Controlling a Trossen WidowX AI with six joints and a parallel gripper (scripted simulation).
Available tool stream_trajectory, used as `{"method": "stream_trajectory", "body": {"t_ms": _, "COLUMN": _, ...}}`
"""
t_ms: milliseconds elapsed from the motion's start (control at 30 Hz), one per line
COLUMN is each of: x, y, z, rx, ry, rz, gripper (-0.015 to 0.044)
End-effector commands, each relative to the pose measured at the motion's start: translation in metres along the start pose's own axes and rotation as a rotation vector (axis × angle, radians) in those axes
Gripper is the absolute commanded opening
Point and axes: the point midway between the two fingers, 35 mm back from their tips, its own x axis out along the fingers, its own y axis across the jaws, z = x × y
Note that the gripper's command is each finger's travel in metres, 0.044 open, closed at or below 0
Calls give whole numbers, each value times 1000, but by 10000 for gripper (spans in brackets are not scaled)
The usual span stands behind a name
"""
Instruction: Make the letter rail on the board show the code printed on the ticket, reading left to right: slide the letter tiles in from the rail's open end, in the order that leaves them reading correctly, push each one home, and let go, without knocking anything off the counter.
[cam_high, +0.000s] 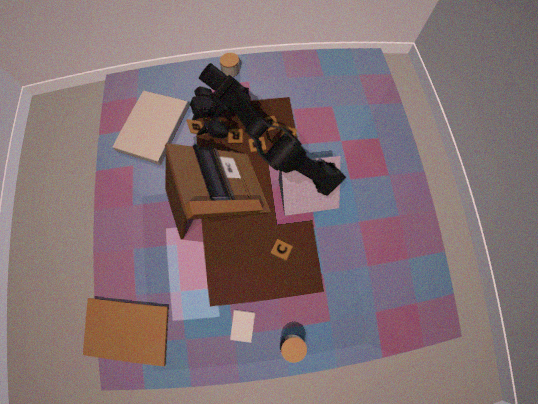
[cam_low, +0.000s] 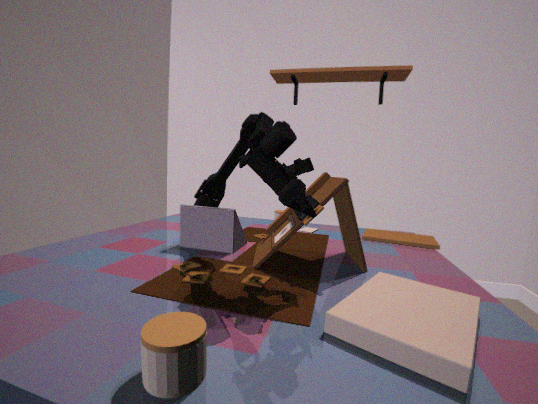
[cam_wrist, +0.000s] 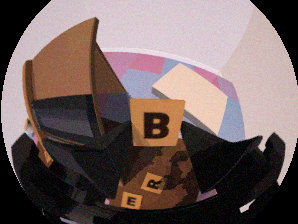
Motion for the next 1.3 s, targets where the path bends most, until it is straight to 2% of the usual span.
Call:
{"method": "stream_trajectory", "body": {"t_ms": 0, "x": 0, "y": 3, "z": -1, "rx": 9, "ry": 0, "rz": 4, "gripper": 0}}
{"method": "stream_trajectory", "body": {"t_ms": 1267, "x": 0, "y": 22, "z": -2, "rx": 10, "ry": 0, "rz": 4, "gripper": 0}}
